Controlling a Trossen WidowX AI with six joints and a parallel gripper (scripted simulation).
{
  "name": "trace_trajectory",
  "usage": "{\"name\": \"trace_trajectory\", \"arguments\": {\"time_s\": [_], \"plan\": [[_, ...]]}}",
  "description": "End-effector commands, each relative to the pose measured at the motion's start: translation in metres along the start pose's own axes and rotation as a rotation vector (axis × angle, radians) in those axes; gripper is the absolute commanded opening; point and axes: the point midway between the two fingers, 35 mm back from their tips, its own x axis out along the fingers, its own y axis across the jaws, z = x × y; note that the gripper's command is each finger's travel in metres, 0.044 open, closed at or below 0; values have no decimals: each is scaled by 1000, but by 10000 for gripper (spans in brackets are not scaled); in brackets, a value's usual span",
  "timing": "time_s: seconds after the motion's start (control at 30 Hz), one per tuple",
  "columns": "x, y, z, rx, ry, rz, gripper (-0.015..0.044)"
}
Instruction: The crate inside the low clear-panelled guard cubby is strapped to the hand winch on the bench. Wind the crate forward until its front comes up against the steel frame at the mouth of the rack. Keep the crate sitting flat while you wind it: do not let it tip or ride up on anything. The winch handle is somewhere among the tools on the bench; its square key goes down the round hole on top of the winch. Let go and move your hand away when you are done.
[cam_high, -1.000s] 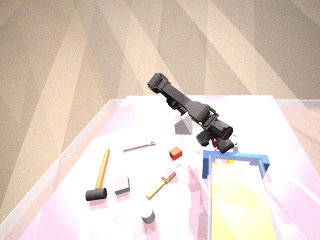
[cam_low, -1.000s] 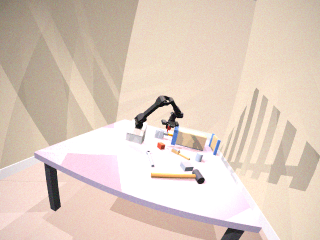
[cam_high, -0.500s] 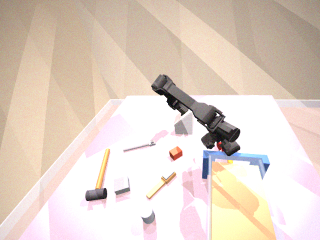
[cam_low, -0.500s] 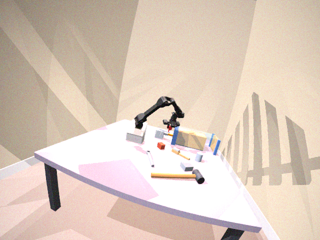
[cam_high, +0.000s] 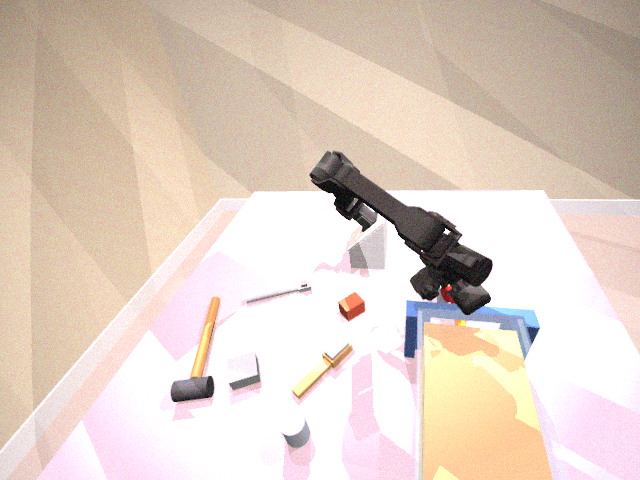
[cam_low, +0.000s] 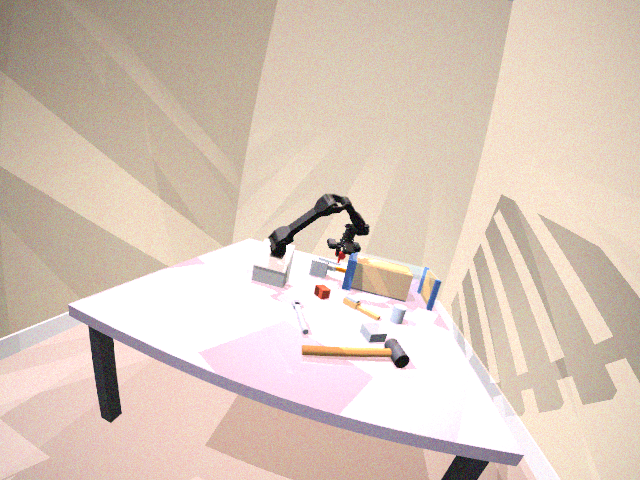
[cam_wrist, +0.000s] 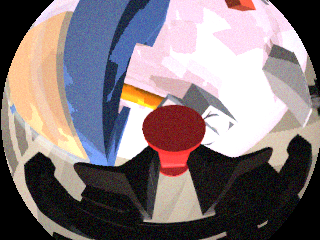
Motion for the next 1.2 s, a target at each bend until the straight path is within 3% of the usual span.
{"name": "trace_trajectory", "arguments": {"time_s": [0.0,1.17], "plan": [[7,9,-12,-2,12,12,0],[27,22,-59,-2,15,14,0]]}}
